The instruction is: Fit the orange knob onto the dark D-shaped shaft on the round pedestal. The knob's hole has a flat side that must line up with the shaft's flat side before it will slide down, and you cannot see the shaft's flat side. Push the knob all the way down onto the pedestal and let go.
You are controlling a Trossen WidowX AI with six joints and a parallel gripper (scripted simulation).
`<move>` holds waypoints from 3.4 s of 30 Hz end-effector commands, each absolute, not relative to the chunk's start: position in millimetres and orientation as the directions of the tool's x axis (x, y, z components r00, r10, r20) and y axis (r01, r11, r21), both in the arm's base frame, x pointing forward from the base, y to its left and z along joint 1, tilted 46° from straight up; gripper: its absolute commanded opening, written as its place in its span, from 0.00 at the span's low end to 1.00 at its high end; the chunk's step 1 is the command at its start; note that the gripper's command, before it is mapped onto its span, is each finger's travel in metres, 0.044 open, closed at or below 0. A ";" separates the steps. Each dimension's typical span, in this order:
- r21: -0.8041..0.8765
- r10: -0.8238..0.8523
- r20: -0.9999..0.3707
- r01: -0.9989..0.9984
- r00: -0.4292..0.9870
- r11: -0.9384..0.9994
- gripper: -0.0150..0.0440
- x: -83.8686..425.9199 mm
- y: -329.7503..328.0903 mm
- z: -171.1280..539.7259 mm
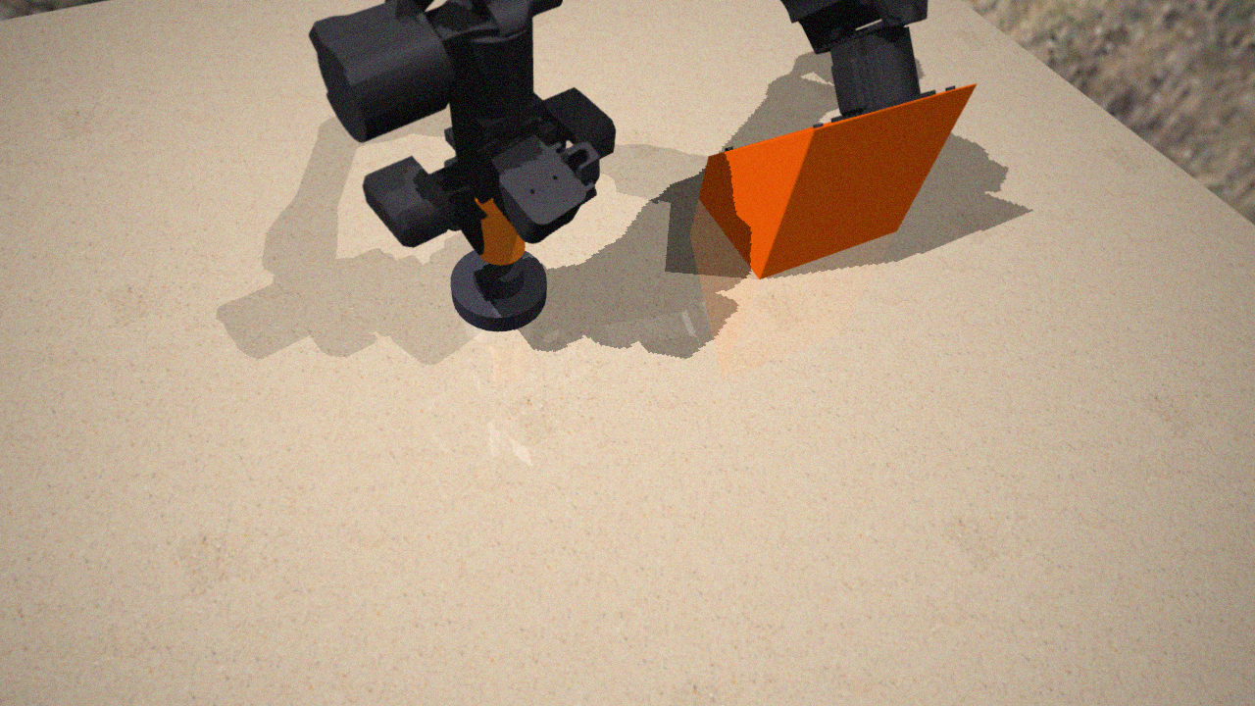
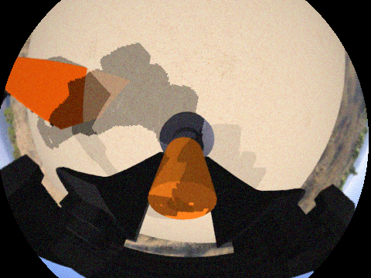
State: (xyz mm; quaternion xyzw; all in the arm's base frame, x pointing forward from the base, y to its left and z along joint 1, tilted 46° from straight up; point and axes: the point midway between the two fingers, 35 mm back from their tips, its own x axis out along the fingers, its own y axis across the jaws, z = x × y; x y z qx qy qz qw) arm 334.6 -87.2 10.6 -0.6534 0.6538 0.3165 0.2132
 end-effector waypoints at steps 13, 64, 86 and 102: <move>0.217 -0.721 -0.692 -0.965 -0.045 -0.148 0.25 343.2 -87.1 13.3; 0.275 -0.721 -0.692 -0.939 -0.046 -0.205 0.25 337.5 -85.7 13.5; 0.356 -0.721 -0.692 -0.890 -0.046 -0.285 0.25 342.8 -89.8 10.0; 0.479 -0.721 -0.692 -0.776 -0.046 -0.410 0.25 338.8 -85.3 14.3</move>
